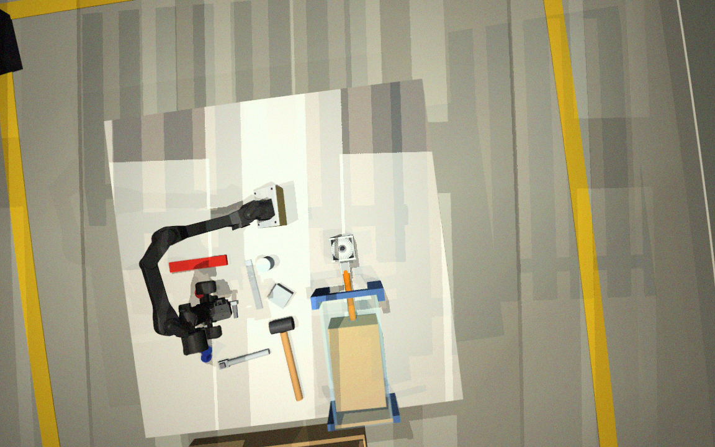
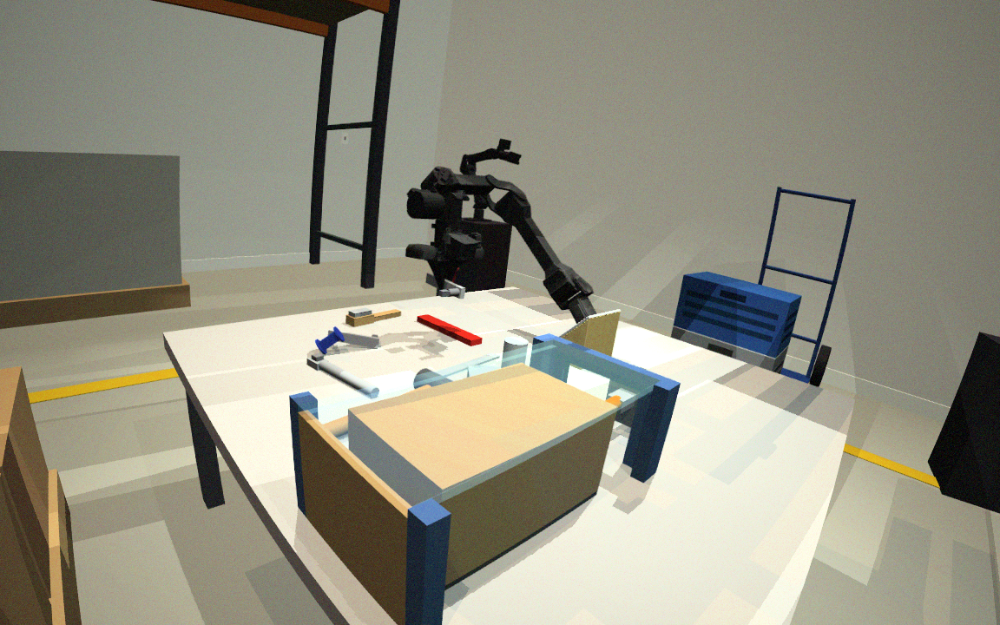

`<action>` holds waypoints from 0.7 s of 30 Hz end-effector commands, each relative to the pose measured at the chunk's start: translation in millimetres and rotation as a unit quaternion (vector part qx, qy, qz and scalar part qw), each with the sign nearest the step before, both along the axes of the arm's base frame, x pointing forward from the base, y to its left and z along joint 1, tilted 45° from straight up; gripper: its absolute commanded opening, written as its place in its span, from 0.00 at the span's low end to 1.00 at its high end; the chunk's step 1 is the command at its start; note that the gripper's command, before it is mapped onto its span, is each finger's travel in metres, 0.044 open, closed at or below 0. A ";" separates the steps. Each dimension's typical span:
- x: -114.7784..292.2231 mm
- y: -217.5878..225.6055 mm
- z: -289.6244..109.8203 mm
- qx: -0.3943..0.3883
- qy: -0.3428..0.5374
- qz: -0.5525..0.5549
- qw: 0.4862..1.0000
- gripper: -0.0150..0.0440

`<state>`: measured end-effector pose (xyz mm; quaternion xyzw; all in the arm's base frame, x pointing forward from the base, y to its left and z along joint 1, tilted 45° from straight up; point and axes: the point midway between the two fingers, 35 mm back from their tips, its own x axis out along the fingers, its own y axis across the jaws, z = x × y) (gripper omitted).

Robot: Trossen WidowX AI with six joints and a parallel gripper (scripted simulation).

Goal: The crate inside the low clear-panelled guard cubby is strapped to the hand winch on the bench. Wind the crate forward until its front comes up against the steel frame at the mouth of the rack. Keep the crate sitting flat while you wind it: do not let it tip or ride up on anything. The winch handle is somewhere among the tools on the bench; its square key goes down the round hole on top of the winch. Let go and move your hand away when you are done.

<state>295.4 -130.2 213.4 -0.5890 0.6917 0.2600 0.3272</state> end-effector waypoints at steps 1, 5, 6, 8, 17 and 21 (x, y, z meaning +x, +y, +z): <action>15.4 28.0 -22.1 0.020 -0.013 0.001 1.000 0.25; 23.8 42.5 -33.9 0.024 -0.029 -0.016 0.999 0.25; 25.7 46.2 -36.9 0.025 -0.032 -0.020 0.999 0.25; 30.3 55.7 -45.0 0.027 -0.042 -0.031 0.998 0.25; 45.7 105.5 -85.5 0.036 -0.088 -0.085 0.992 0.25; 48.5 131.3 -104.2 0.037 -0.103 -0.106 0.988 0.25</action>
